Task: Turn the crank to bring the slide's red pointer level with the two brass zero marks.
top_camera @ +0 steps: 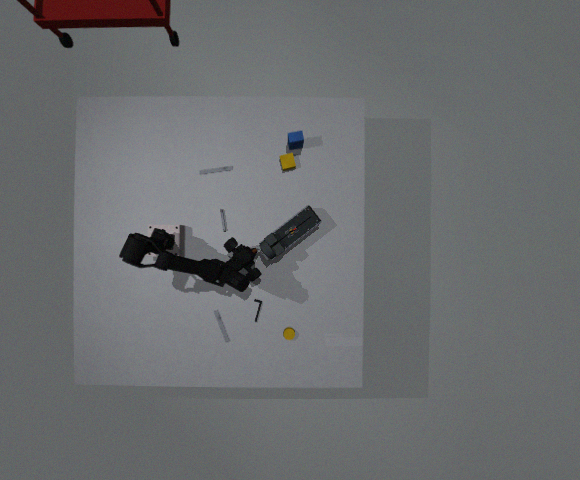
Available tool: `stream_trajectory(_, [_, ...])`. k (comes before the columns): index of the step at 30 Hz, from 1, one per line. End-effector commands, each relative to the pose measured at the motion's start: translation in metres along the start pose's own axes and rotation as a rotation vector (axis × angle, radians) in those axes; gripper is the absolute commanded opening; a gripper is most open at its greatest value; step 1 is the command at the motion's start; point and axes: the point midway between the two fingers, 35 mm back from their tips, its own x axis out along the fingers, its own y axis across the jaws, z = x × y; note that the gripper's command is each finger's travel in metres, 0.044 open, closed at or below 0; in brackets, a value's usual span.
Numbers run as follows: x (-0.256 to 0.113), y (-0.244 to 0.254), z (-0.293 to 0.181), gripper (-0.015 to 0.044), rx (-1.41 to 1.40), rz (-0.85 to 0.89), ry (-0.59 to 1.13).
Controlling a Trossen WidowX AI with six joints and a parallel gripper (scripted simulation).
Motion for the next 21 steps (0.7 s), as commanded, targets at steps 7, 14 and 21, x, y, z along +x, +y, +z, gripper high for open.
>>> stream_trajectory(7, [-0.0104, 0.0003, 0.01, 0.0, 0.001, 0.002, -0.008])
stream_trajectory(14, [-0.0134, -0.0013, 0.0129, 0.0, 0.001, 0.002, -0.008])
stream_trajectory(21, [-0.0158, -0.003, 0.0151, 0.0, 0.001, 0.002, -0.008])
